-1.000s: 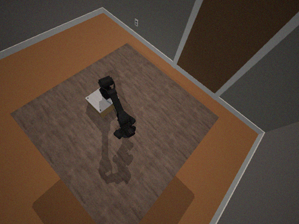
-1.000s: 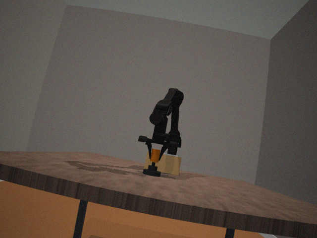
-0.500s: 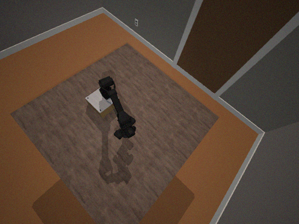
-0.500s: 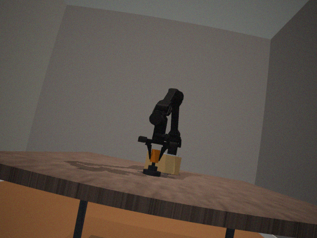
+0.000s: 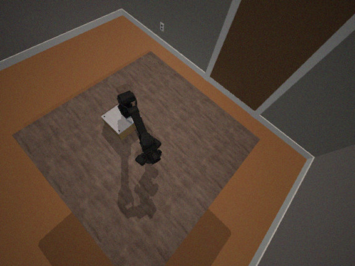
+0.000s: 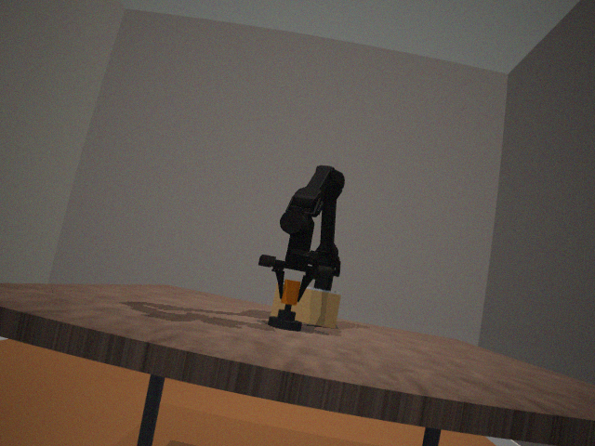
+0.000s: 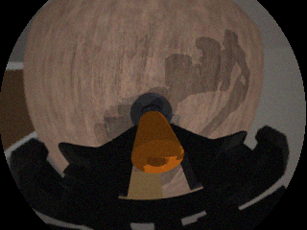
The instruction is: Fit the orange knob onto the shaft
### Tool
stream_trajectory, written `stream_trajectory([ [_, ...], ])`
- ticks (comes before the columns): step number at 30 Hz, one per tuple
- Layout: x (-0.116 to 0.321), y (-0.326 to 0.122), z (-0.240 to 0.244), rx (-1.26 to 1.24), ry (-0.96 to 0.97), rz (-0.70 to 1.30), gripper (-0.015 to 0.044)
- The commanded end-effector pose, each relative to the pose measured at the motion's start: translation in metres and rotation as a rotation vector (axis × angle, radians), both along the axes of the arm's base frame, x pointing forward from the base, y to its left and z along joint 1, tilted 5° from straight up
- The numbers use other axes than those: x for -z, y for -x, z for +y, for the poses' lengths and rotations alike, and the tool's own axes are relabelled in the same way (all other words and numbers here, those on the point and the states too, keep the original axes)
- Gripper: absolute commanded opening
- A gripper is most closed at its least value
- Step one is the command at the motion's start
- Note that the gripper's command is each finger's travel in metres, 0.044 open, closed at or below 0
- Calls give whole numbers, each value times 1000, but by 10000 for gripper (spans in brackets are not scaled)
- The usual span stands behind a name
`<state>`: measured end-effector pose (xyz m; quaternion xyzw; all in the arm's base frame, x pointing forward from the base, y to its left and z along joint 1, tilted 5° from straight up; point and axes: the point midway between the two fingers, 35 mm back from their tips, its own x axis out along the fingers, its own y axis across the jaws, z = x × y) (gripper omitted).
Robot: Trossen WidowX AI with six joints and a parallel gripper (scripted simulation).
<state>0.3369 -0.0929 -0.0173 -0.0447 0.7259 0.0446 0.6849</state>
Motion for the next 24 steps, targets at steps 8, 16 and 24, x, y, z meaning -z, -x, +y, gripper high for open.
stream_trajectory([
  [8, -6, 1, 0, -172, -5, -5, 0],
  [16, 0, 3, 1, -213, -8, -4, 0],
  [24, 0, 2, 0, -213, -8, -4, 0],
])
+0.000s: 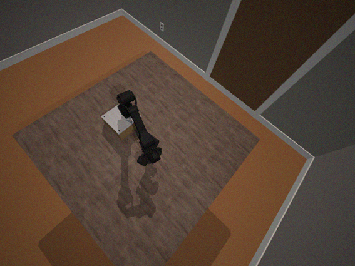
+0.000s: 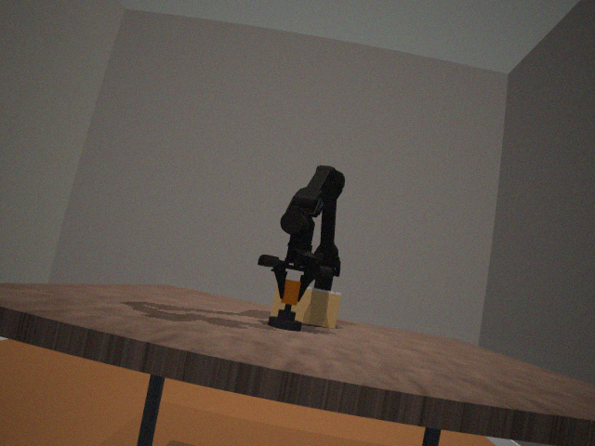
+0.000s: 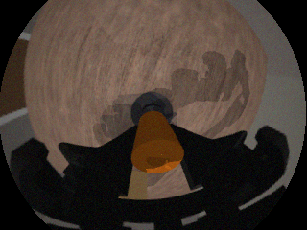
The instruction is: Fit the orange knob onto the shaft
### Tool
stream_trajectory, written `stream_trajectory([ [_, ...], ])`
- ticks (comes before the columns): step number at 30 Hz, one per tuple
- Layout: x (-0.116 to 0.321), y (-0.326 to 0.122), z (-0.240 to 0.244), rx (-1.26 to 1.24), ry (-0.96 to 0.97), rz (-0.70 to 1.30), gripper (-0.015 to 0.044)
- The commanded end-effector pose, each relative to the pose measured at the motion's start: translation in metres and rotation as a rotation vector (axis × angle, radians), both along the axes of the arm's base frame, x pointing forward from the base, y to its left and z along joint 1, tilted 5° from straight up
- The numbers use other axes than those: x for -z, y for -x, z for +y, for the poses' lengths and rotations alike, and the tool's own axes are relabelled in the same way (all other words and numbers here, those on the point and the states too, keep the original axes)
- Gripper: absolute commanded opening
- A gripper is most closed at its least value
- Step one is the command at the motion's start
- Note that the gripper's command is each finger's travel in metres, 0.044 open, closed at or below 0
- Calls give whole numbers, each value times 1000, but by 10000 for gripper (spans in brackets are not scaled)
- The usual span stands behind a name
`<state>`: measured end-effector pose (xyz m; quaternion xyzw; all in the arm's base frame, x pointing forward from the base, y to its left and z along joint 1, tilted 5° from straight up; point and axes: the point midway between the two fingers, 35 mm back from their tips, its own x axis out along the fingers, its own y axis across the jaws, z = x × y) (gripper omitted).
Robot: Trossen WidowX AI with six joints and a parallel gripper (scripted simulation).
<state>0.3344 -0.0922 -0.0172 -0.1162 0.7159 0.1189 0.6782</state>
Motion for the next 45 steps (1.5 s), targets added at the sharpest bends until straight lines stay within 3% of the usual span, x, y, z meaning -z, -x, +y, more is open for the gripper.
stream_trajectory([
  [1, 0, 0, 0, -6, 3, -1, 0],
  [15, -4, -1, -1, -14, 2, -1, 0],
  [22, -6, -3, -1, -215, -8, 0, 0],
  [45, 1, -4, -1, -215, -8, 0, 0],
])
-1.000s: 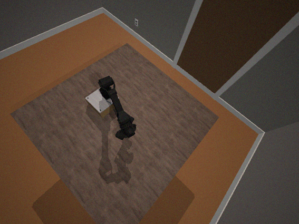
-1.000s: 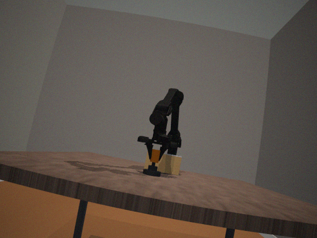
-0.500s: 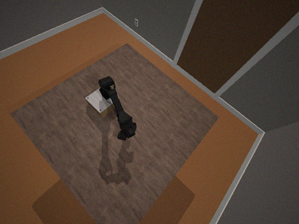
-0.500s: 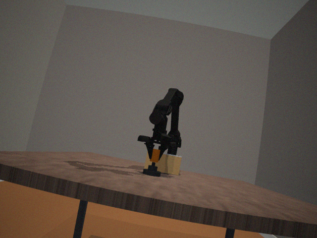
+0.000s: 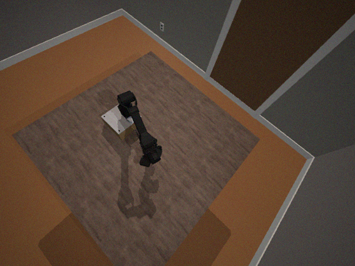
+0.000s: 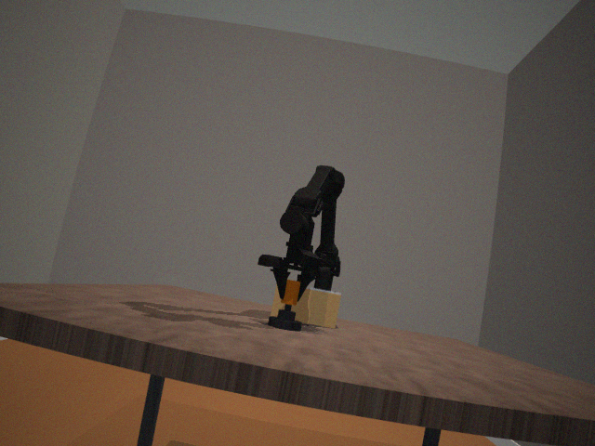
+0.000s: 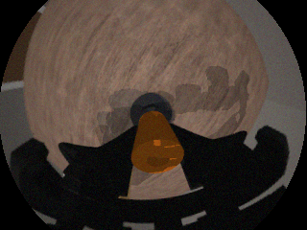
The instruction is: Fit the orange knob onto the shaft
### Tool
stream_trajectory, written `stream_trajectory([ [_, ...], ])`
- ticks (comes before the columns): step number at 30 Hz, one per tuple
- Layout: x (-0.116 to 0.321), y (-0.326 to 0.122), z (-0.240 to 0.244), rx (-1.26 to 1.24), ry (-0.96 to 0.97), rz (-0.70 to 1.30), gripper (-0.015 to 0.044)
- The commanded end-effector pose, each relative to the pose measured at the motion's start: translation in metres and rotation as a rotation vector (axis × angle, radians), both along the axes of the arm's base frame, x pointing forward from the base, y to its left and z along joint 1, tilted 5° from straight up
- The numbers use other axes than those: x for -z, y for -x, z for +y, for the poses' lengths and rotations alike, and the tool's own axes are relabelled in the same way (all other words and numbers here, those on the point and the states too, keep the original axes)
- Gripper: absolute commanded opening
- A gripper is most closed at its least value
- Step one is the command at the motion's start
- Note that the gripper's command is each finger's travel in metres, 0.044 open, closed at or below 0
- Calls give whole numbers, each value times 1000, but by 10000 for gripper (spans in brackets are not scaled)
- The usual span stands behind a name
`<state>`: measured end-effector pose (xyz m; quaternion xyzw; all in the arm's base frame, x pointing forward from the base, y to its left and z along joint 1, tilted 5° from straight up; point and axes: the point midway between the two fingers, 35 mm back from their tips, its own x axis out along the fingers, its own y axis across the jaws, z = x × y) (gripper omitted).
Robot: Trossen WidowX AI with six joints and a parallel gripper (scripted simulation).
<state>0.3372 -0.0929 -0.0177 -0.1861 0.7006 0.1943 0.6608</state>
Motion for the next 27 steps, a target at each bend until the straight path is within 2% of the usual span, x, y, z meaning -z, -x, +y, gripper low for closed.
stream_trajectory([
  [1, -1, -1, -1, -4, 4, -5, 0],
  [7, -5, 1, 0, -13, 3, -5, 0],
  [14, -6, 4, 1, -214, -8, -4, 0],
  [27, -4, 2, 0, -214, -8, -4, 0],
])
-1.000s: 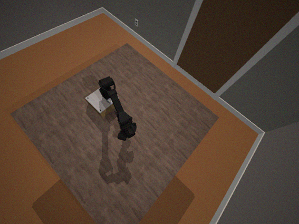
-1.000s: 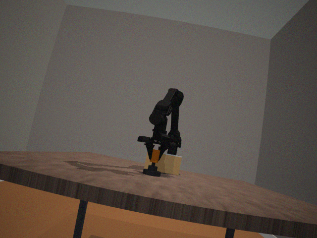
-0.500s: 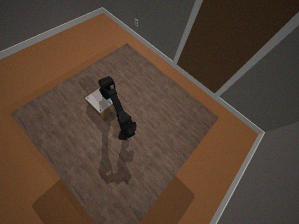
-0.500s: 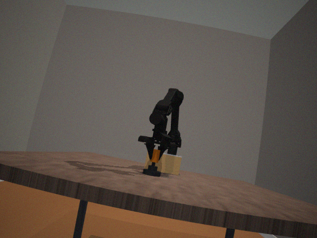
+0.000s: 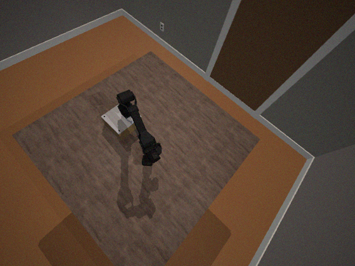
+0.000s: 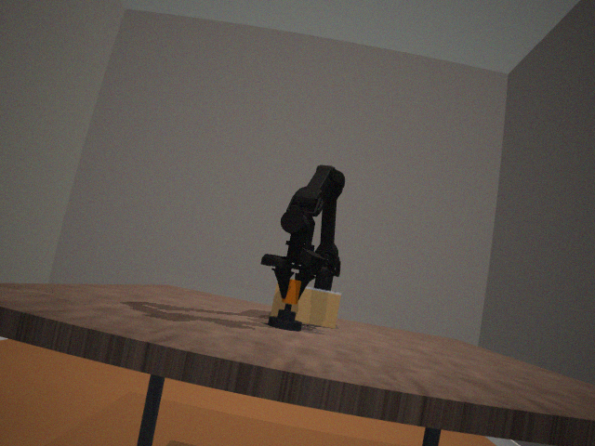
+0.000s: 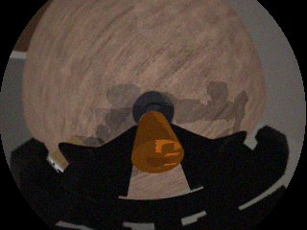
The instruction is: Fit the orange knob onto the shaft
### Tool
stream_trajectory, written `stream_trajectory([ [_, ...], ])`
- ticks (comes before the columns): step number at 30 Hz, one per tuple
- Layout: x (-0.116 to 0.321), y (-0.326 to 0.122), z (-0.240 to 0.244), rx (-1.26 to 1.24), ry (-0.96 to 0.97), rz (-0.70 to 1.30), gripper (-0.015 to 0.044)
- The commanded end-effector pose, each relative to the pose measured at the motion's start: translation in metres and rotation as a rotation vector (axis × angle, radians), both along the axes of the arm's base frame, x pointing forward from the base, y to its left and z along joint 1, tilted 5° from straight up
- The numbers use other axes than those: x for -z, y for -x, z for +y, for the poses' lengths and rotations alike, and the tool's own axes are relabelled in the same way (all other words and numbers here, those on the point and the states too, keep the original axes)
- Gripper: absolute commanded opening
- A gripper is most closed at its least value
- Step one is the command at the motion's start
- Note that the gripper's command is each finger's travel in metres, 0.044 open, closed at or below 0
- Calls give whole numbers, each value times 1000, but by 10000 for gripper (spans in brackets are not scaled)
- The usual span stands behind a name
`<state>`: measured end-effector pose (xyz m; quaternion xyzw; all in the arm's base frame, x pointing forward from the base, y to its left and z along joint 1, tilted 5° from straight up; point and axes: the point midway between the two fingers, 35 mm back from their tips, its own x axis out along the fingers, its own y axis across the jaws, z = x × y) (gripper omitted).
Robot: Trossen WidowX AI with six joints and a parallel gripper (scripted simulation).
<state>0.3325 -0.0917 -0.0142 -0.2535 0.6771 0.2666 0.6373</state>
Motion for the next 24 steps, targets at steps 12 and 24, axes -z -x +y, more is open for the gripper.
stream_trajectory([
  [12, 3, -6, -2, -5, 4, -7, 0],
  [24, 0, -5, -1, -5, 4, -7, 0],
])
